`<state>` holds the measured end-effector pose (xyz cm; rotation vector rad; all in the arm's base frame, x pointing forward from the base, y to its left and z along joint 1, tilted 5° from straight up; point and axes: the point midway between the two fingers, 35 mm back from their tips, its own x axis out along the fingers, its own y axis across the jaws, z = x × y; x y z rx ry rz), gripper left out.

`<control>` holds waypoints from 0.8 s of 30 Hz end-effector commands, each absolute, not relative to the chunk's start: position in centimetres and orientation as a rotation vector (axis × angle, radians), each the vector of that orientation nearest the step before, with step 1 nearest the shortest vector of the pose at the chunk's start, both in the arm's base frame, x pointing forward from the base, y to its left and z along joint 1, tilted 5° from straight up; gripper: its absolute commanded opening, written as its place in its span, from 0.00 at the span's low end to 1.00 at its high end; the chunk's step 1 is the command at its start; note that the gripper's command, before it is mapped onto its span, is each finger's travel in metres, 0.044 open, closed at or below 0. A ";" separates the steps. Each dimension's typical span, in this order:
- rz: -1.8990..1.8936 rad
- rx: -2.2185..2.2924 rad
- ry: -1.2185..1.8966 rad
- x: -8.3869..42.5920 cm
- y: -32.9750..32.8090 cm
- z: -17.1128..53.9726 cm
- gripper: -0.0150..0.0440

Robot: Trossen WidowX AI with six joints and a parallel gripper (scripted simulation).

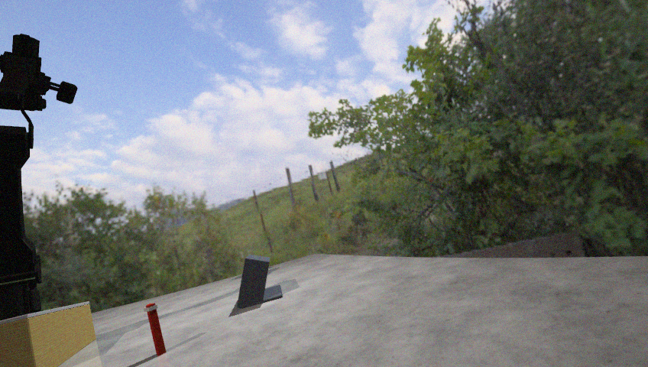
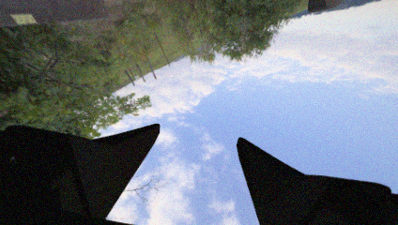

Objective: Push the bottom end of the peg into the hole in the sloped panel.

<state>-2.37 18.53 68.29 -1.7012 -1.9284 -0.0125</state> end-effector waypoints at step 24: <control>0.234 -1.834 -1.682 1.5 24.7 64.8 1.00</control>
